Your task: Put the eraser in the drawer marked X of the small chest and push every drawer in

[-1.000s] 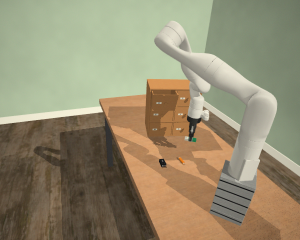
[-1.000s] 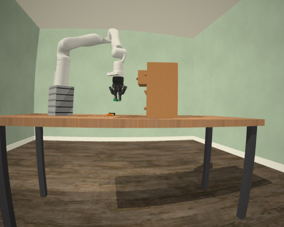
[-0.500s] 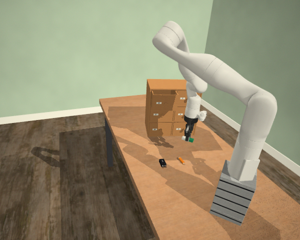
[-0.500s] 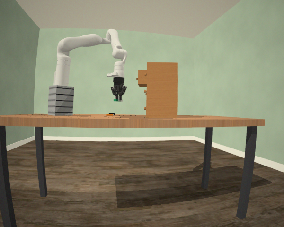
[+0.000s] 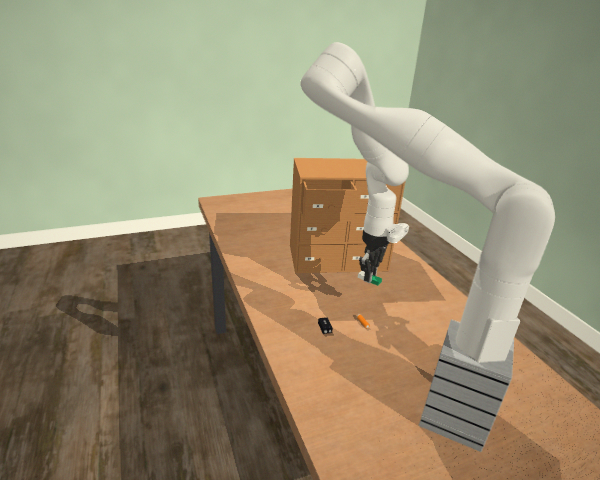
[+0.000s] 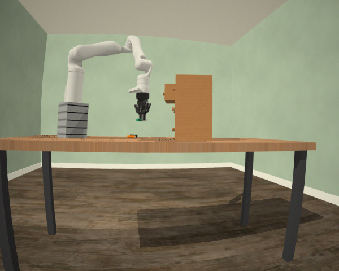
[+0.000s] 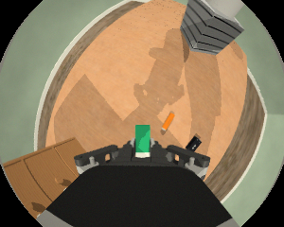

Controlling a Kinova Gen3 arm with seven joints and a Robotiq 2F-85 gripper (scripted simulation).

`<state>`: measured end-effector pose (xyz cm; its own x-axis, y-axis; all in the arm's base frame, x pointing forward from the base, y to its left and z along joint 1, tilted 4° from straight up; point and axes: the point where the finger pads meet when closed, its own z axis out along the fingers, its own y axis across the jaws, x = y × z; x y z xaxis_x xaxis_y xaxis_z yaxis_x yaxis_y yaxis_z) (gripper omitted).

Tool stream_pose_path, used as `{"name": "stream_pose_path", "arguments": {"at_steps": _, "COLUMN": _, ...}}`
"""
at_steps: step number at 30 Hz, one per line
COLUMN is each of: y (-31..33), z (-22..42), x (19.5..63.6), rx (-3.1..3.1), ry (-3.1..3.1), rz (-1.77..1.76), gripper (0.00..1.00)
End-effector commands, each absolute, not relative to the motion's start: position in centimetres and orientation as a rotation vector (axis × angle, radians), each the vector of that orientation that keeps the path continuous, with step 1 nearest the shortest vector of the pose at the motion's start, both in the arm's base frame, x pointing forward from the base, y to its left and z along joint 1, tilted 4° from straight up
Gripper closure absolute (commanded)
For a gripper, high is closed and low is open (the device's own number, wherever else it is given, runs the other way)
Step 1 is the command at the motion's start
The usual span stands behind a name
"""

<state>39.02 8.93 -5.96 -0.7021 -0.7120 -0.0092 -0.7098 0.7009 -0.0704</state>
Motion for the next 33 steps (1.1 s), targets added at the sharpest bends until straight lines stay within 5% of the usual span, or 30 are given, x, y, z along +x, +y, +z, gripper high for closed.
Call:
{"name": "stream_pose_path", "arguments": {"at_steps": 1, "y": 9.5, "z": -5.9, "x": 39.1, "rx": -1.167, "ry": 2.875, "rz": -0.096, "gripper": 0.81}}
{"name": "stream_pose_path", "arguments": {"at_steps": 33, "y": 12.5, "z": -6.0, "x": 39.6, "rx": -0.629, "ry": 3.028, "rz": -0.083, "gripper": 0.81}}
